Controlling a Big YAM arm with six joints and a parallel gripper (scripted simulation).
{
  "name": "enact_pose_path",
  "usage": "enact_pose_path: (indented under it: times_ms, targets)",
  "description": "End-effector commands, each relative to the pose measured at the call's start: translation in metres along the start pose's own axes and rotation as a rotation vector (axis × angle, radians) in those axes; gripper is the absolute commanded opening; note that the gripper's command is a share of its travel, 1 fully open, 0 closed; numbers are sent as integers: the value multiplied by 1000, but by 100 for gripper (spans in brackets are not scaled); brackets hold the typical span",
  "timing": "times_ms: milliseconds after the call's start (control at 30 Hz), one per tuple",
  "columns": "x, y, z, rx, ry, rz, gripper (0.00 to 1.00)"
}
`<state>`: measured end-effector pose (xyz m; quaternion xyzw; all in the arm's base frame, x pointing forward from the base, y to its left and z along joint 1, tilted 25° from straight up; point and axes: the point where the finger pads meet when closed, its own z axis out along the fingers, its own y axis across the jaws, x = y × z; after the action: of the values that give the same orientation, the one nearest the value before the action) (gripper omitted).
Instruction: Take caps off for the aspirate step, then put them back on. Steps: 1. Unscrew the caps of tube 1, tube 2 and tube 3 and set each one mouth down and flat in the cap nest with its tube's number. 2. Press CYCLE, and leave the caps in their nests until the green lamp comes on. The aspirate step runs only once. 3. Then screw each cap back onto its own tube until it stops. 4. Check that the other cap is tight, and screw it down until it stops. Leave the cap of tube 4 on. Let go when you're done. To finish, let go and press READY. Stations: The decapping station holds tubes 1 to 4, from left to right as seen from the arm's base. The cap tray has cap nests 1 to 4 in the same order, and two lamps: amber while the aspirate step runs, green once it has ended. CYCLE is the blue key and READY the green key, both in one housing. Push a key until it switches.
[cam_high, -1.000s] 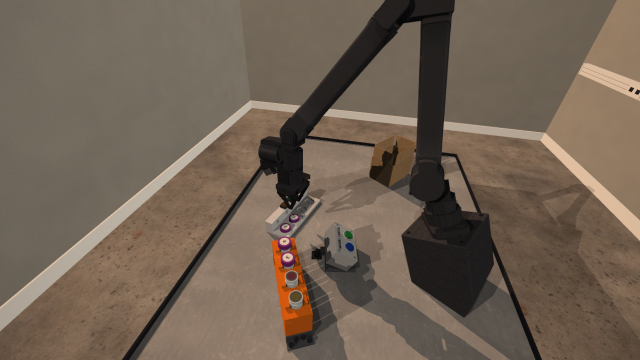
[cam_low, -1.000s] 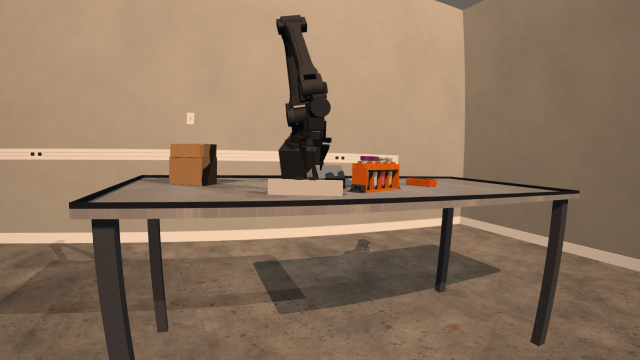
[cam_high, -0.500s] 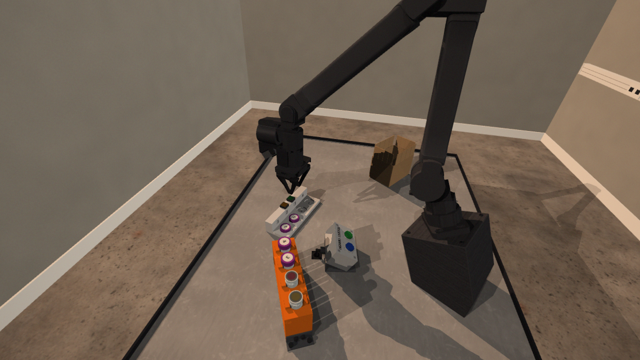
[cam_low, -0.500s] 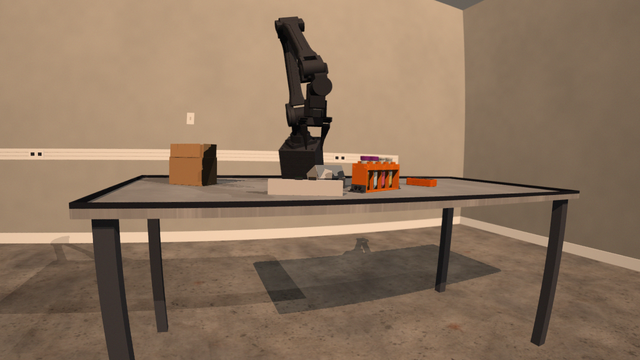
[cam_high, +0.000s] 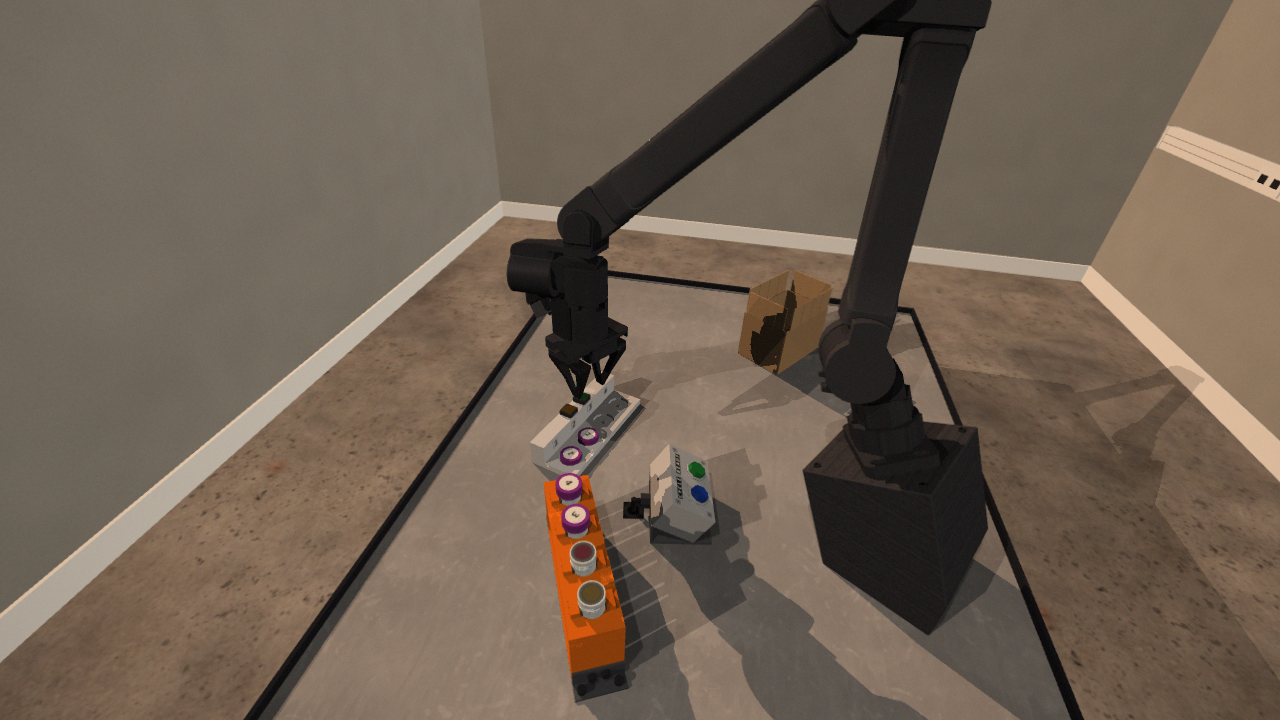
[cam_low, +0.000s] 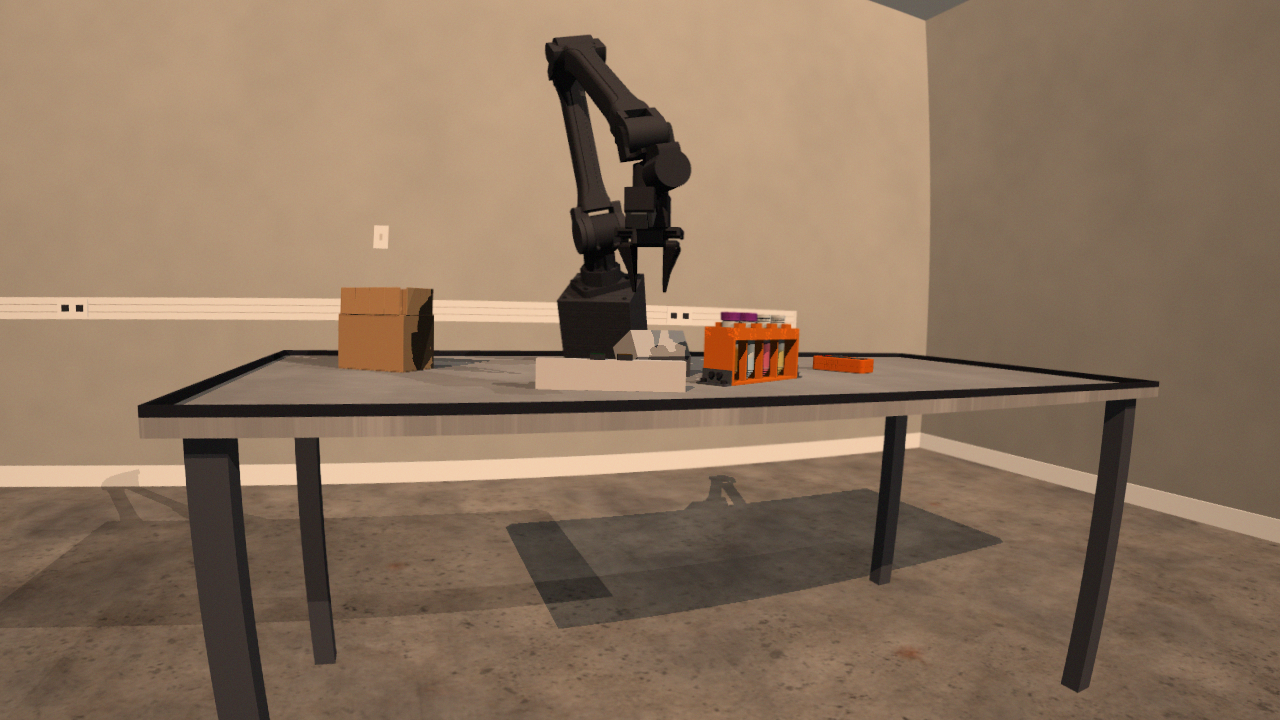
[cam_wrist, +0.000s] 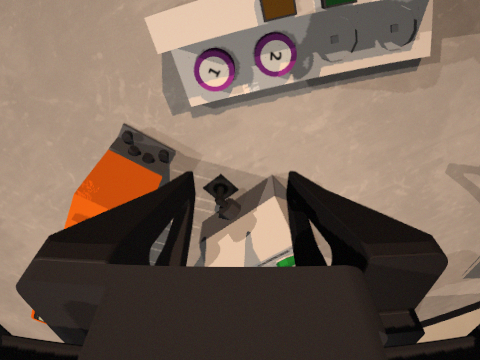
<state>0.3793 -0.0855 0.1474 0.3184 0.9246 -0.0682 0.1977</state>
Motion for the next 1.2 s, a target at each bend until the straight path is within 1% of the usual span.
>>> enact_pose_path:
  times_ms: [0,33,67,167,200,233,267,300,333,367,400,433,467,567,667,733,767,1067,1133,1167]
  targets:
    - [-8,19,-12,-12,-47,259,49]
    - [-7,18,-12,-10,-44,258,49]
    - [11,20,-2,7,-22,334,49]
    - [11,20,-2,9,-20,334,49]
    - [0,34,-10,-16,-44,426,49]
    - [21,33,0,5,-23,501,49]
    - [17,35,-4,1,-26,503,49]
    - [30,37,1,13,-17,581,49]
    - [31,37,1,15,-15,580,49]
    - [36,43,1,13,-17,664,49]
    - [39,51,0,6,-21,694,49]
    - [37,62,-5,-12,-31,700,49]
    - [40,70,-7,-19,-35,703,49]
    - [69,81,0,8,-21,693,49]
    - [76,107,-6,-16,-30,701,49]
    - [76,107,-6,-16,-30,701,49]
    - [78,117,-9,-27,-33,705,49]
    - [134,171,-8,-19,-26,702,49]
    - [134,171,-8,-19,-26,702,49]
    - [133,163,-6,-19,-26,706,49]
